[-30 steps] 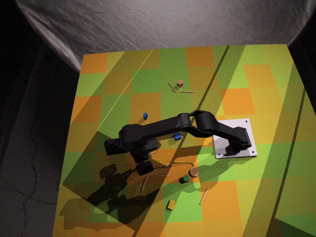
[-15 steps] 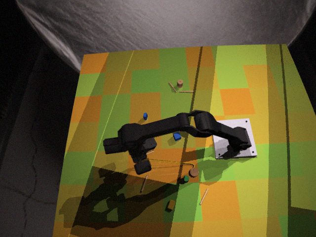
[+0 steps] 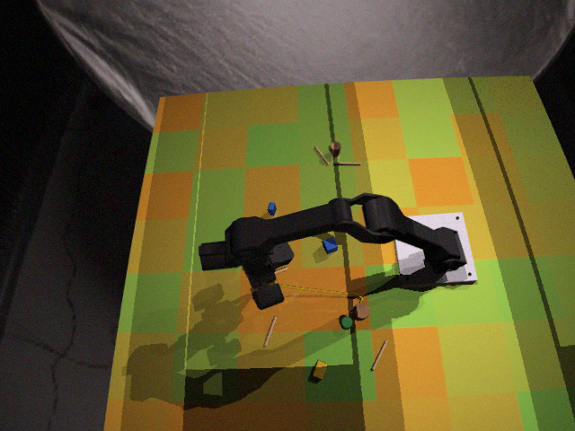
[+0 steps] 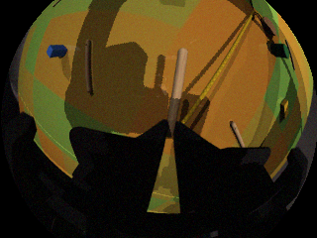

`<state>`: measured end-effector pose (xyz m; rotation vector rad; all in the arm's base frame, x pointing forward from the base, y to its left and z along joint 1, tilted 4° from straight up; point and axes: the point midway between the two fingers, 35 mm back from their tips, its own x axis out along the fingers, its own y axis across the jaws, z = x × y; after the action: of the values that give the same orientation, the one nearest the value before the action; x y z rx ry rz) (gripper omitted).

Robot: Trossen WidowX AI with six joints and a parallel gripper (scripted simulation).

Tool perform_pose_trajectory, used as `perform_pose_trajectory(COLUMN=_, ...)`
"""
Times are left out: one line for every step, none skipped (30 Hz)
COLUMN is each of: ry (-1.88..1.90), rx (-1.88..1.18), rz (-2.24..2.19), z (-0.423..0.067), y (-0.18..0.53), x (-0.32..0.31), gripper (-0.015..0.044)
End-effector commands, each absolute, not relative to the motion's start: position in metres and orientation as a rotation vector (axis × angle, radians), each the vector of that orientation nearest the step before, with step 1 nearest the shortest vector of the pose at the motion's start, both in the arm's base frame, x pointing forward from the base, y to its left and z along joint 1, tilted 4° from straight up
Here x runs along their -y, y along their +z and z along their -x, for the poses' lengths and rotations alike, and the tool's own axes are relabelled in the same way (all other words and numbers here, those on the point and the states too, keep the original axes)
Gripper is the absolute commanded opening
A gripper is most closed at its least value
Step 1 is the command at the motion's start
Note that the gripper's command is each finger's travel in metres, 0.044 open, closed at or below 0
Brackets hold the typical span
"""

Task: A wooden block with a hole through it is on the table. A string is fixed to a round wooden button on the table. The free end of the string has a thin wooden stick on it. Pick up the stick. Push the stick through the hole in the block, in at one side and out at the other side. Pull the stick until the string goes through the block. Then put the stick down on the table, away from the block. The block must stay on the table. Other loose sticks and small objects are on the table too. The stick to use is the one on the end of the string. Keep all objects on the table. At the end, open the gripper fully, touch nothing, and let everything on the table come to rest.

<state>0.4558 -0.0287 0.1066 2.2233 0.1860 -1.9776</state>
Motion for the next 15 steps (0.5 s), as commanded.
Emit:
perform_pose_trajectory(ry=-1.985, rx=-0.196, rz=-2.216, z=-0.453, y=0.100, x=0.032, gripper=0.0000)
perform_pose_trajectory(ry=-1.985, rx=-0.196, rz=-2.215, z=-0.453, y=0.100, x=0.033, gripper=0.0000)
perform_pose_trajectory(ry=-1.985, rx=-0.196, rz=-2.215, z=-0.453, y=0.099, x=0.034, gripper=0.0000)
perform_pose_trajectory(ry=-1.985, rx=-0.196, rz=-2.215, z=-0.453, y=0.098, x=0.035, gripper=0.0000)
perform_pose_trajectory(ry=-1.985, rx=-0.196, rz=-2.215, z=-0.453, y=0.097, x=0.036, gripper=0.0000)
perform_pose_trajectory(ry=-1.985, rx=-0.196, rz=-2.215, z=-0.452, y=0.096, x=0.037, gripper=0.0000)
perform_pose_trajectory(ry=-1.985, rx=-0.196, rz=-2.215, z=-0.452, y=0.095, x=0.038, gripper=0.0000)
perform_pose_trajectory(ry=-1.985, rx=-0.196, rz=-2.215, z=-0.452, y=0.094, x=0.039, gripper=0.0000)
perform_pose_trajectory(ry=-1.986, rx=-0.196, rz=-2.214, z=-0.452, y=0.093, x=0.040, gripper=0.0000)
perform_pose_trajectory(ry=-1.986, rx=-0.195, rz=-2.214, z=-0.451, y=0.092, x=0.041, gripper=0.0000)
perform_pose_trajectory(ry=-1.986, rx=-0.195, rz=-2.214, z=-0.451, y=0.092, x=0.042, gripper=0.0000)
perform_pose_trajectory(ry=-1.986, rx=-0.195, rz=-2.214, z=-0.451, y=0.091, x=0.043, gripper=0.0000)
perform_pose_trajectory(ry=-1.986, rx=-0.195, rz=-2.214, z=-0.451, y=0.090, x=0.044, gripper=0.0000)
perform_pose_trajectory(ry=-1.986, rx=-0.195, rz=-2.214, z=-0.450, y=0.089, x=0.045, gripper=0.0000)
perform_pose_trajectory(ry=-1.986, rx=-0.195, rz=-2.214, z=-0.450, y=0.088, x=0.046, gripper=0.0000)
